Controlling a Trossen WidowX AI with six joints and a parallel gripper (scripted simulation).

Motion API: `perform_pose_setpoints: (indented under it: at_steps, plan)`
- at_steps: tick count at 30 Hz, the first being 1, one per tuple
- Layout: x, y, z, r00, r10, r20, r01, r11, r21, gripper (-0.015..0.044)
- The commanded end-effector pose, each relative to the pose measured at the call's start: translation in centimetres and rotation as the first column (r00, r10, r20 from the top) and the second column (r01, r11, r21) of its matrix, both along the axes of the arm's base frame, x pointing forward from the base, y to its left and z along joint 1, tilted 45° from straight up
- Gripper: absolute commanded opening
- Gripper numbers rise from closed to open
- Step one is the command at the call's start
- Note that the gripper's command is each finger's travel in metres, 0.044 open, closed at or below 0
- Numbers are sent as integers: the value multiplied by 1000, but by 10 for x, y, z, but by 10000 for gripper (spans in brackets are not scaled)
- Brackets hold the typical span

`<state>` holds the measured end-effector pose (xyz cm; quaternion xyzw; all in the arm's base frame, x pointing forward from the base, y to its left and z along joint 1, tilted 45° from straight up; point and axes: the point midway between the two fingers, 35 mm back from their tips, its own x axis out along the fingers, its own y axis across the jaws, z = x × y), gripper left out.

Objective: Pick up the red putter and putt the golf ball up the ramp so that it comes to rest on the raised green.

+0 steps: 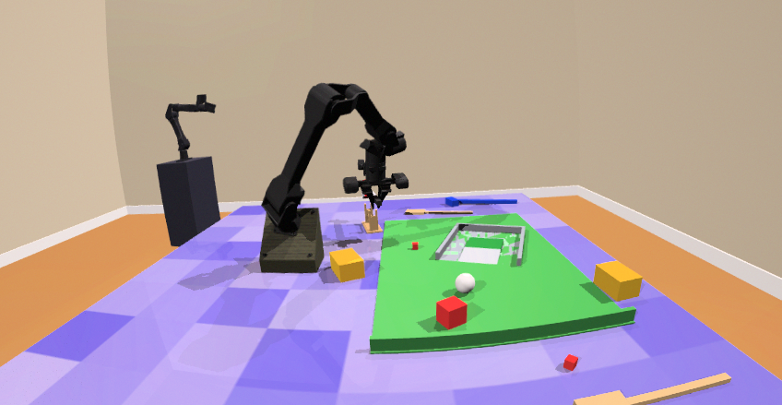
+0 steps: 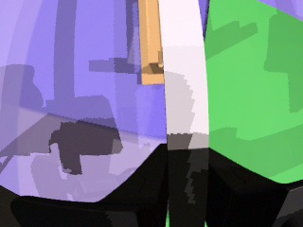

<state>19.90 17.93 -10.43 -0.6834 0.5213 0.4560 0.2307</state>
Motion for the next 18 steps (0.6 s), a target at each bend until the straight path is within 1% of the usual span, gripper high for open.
perform_pose_setpoints:
  at_steps: [1, 5, 7, 12, 18]
  plan:
    - [-5, 24, 25, 1000, -3, 5, 3, 1000, 18, 0]
    - [-6, 25, 26, 1000, -3, 5, 3, 1000, 17, 0]
    - [-1, 17, 23, 1000, -18, 22, 17, 1000, 14, 0]
    - [20, 4, 49, 973, -185, 138, 182, 983, 38, 0]
    - [39, -16, 81, 882, -390, 265, 378, 921, 94, 0]
